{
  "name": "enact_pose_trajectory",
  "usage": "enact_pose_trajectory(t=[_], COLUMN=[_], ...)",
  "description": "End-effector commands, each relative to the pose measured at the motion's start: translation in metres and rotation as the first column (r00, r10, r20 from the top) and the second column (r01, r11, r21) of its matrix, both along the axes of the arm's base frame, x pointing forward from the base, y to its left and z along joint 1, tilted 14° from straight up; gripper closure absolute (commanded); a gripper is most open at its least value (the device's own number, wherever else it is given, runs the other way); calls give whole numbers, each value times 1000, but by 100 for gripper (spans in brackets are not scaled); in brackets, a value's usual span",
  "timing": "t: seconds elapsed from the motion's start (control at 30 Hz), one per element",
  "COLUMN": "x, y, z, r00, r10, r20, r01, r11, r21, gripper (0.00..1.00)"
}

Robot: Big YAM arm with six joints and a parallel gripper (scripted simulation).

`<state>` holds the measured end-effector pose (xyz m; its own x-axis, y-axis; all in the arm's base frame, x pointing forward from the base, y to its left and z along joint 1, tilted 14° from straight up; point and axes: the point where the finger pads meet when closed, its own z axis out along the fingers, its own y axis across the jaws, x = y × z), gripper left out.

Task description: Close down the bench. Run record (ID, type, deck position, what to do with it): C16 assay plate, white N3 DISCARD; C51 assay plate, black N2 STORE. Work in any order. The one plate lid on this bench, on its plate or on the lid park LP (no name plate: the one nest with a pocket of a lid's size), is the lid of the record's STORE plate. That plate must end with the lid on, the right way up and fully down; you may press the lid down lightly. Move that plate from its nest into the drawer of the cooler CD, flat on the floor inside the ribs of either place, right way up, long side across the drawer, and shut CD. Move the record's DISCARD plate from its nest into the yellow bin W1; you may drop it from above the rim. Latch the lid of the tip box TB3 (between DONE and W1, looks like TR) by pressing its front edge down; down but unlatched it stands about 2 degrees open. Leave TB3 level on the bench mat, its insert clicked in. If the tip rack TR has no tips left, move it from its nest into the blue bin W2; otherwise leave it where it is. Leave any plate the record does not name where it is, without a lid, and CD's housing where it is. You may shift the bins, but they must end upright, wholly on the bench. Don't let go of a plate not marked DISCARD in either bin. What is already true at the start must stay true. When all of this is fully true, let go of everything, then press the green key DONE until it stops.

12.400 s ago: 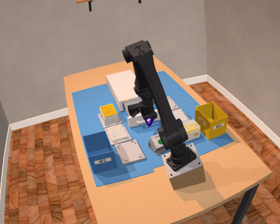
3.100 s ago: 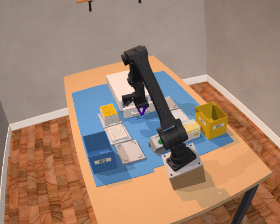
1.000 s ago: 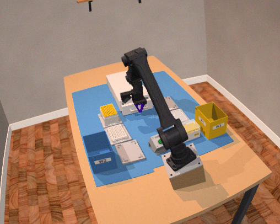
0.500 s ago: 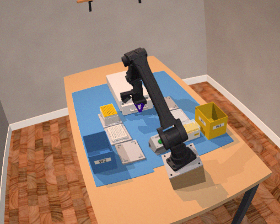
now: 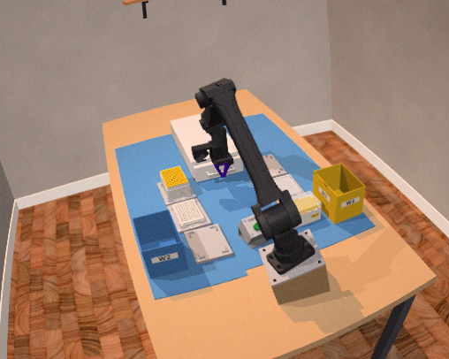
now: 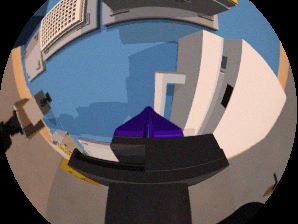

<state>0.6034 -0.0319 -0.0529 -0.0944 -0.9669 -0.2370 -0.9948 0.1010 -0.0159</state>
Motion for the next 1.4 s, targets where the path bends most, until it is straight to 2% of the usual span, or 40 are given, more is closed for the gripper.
enact_pose_trajectory(t=[0.0,0.13,0.17,0.2,0.23,0.27,0.3,0.33,1.37], x=[33,35,42,38,37,41,46,47,47], y=[0,0,-1,0,0,-1,-1,-1,-1], z=[19,19,31,20,19,22,34,36,36], r00=[998,998,996,998,999,998,995,995,995], r10=[-1,-1,0,-1,-1,-1,0,0,0], r20=[62,61,89,61,54,70,96,101,101], r01=[1,1,1,1,1,1,1,1,1], r11=[1000,1000,1000,1000,1000,1000,1000,1000,1000], r21=[-6,-6,-10,-6,-6,-7,-10,-11,-11], gripper=[100,100,100,100,100,100,100,100,100])
